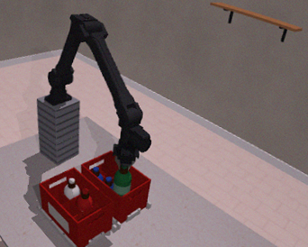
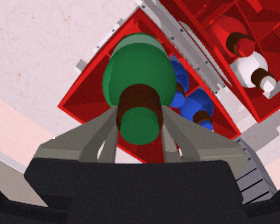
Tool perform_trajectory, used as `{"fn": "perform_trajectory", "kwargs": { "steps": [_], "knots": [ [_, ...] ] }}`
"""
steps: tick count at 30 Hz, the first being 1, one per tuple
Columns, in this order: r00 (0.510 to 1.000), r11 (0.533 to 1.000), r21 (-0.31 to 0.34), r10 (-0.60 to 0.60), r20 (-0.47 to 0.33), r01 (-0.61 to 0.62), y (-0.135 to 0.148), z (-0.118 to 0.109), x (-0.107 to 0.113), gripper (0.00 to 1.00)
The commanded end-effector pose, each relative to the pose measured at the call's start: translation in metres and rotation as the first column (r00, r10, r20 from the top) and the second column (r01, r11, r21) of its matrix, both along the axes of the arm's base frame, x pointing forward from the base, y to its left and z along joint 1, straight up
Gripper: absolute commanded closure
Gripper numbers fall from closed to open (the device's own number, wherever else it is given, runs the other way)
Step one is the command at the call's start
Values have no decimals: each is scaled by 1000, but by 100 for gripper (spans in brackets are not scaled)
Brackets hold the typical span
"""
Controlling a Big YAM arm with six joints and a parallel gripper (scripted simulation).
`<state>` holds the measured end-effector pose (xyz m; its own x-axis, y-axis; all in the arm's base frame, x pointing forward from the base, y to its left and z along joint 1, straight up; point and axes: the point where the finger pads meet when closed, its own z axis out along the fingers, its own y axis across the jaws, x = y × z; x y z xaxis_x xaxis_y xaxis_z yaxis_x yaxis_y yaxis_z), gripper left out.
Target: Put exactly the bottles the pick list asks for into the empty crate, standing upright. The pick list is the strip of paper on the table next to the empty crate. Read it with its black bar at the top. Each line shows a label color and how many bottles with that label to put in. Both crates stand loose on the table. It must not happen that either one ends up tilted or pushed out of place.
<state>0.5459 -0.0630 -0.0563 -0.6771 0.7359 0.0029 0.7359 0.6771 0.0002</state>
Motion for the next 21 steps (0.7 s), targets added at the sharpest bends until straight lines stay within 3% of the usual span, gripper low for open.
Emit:
{"fn": "perform_trajectory", "kwargs": {
  "steps": [1,5,10,17,21],
  "knots": [
    [998,1000,-8,-9,58,10,0,18,16,100],
    [995,1000,-12,-9,99,10,-1,29,33,100],
    [998,1000,-8,-8,64,9,0,7,25,100],
    [995,1000,-12,-8,100,9,-1,19,35,100],
    [997,1000,-9,-7,78,8,1,4,30,100]
  ]
}}
